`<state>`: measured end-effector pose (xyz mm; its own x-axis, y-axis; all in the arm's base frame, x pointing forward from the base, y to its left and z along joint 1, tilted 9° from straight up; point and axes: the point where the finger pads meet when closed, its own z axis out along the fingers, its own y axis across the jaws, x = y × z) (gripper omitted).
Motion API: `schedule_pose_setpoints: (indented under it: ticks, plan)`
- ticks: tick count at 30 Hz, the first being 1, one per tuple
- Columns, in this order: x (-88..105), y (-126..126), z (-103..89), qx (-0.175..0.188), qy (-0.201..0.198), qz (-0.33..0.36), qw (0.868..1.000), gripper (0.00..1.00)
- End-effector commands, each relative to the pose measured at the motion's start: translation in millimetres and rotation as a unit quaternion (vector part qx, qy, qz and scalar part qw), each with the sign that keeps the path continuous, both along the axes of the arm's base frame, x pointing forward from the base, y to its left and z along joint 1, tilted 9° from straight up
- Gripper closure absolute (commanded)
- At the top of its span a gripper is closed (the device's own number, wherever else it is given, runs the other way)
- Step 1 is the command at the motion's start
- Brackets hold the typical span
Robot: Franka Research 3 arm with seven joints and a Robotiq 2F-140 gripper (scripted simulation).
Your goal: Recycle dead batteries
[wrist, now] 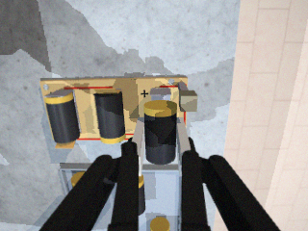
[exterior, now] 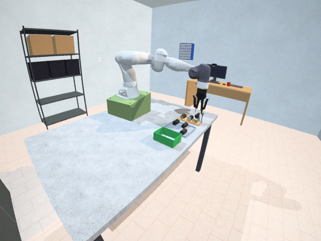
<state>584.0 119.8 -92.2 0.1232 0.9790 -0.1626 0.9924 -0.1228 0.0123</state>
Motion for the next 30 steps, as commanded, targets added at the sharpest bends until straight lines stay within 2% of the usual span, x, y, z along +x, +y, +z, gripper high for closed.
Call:
schedule_pose_setpoints:
  ticks: [1,15,21,30]
  plan:
    - [2.4,-1,2.5,0.0,-0.003,0.002,1.0,0.84]
    - [2.4,-1,2.3,0.0,-0.003,0.002,1.0,0.84]
    - [2.4,-3,-9.8,0.0,-0.003,0.002,1.0,0.84]
    - [2.4,-4,-10.8,0.0,-0.003,0.002,1.0,0.84]
